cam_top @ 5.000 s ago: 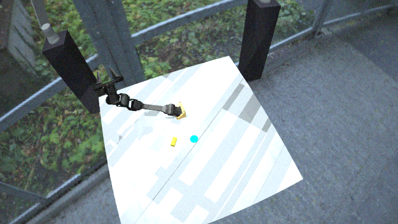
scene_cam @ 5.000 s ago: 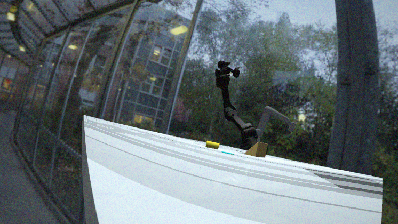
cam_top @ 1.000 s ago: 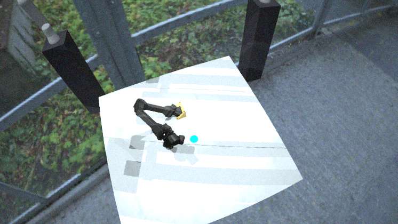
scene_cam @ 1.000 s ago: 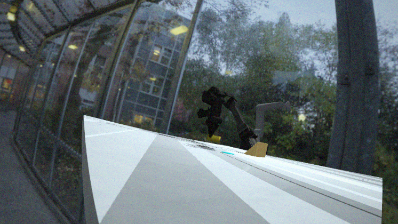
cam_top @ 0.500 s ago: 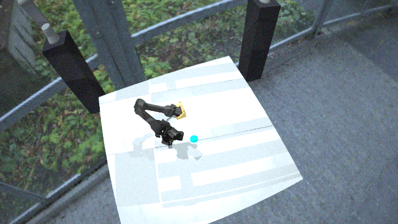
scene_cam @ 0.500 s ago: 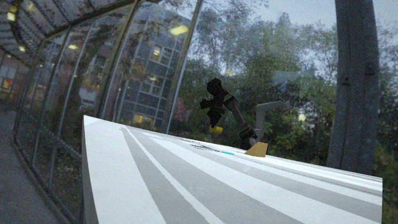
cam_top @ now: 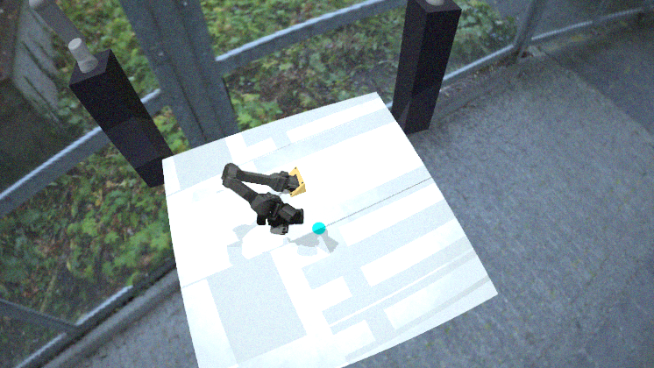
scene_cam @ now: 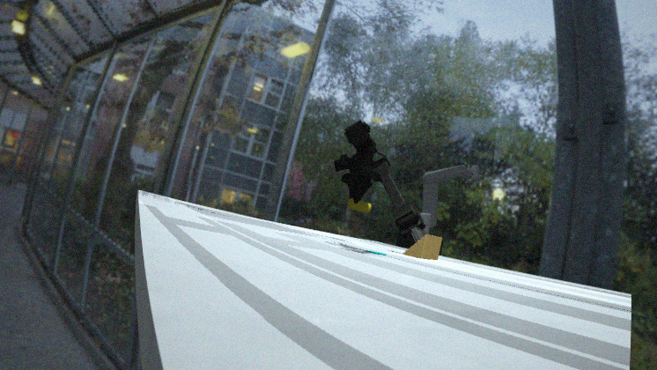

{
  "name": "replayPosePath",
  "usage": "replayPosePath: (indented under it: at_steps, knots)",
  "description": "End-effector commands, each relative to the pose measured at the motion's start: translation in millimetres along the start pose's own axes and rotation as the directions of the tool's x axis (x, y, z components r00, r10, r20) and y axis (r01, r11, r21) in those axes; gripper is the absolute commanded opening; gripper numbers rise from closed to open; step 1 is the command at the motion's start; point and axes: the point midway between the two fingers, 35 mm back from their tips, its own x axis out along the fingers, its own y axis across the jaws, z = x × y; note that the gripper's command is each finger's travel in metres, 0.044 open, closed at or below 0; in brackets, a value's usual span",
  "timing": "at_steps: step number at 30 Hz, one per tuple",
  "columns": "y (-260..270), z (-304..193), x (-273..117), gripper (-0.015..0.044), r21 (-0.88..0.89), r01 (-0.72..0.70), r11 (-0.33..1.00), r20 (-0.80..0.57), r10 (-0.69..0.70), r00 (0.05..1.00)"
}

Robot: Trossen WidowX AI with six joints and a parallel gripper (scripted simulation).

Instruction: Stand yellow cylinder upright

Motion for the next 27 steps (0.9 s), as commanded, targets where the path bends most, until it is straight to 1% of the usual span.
replayPosePath:
  at_steps: [1,7,13,20,27]
  knots:
    - [11.1,-0.7,-2.3,0.0105,-0.118,-0.005,0.993,-0.006,0.004,1.000]
    - [29.9,-2.7,-5.0,0.0105,-0.314,-0.009,0.949,-0.013,0.005,1.000]
    - [48.7,-6.2,-7.5,0.0105,-0.497,-0.014,0.868,-0.020,0.005,1.000]
    - [70.5,-12.1,-10.1,0.0105,-0.684,-0.019,0.729,-0.027,0.001,1.000]
    - [92.0,-19.8,-12.3,0.0105,-0.833,-0.024,0.552,-0.033,-0.005,0.999]
